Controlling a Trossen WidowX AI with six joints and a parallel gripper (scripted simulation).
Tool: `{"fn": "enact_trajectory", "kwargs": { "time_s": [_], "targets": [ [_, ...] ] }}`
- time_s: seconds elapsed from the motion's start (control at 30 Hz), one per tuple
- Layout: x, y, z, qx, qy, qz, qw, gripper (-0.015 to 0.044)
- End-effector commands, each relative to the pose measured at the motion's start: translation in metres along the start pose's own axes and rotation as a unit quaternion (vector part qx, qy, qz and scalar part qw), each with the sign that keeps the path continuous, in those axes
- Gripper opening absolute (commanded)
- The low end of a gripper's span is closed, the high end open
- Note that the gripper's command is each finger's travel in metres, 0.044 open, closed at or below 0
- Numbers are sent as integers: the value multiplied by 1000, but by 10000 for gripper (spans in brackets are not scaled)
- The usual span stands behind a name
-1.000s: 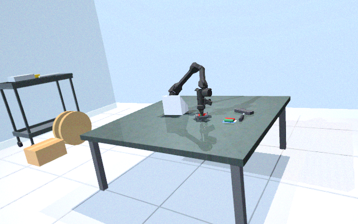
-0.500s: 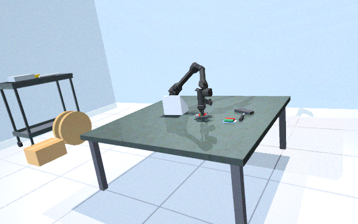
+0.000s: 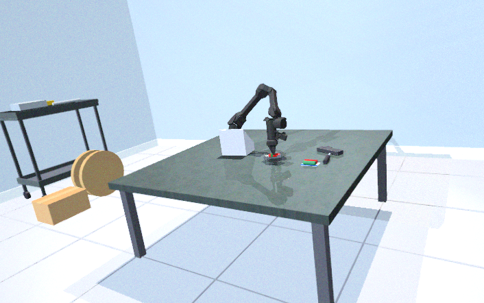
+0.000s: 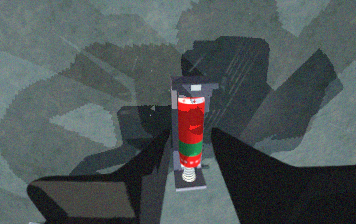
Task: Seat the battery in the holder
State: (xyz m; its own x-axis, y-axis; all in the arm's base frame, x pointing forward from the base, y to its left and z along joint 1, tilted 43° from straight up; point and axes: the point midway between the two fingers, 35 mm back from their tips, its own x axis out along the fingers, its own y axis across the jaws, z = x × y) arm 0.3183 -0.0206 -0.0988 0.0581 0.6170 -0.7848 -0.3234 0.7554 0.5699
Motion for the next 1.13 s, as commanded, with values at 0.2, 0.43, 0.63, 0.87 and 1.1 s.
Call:
{"fn": "enact_trajectory", "kwargs": {
  "time_s": [0.2, 0.43, 0.63, 0.87, 1.1],
  "targets": [
    [-59, -6, 1, -2, 0, -4, 1000, 346],
    [-76, -7, 0, -3, 0, -4, 1000, 440],
    [-76, -7, 0, -3, 0, -4, 1000, 440],
    [-76, -7, 0, -3, 0, -4, 1000, 440],
    [-76, -7, 0, -3, 0, -4, 1000, 440]
  ]
}}
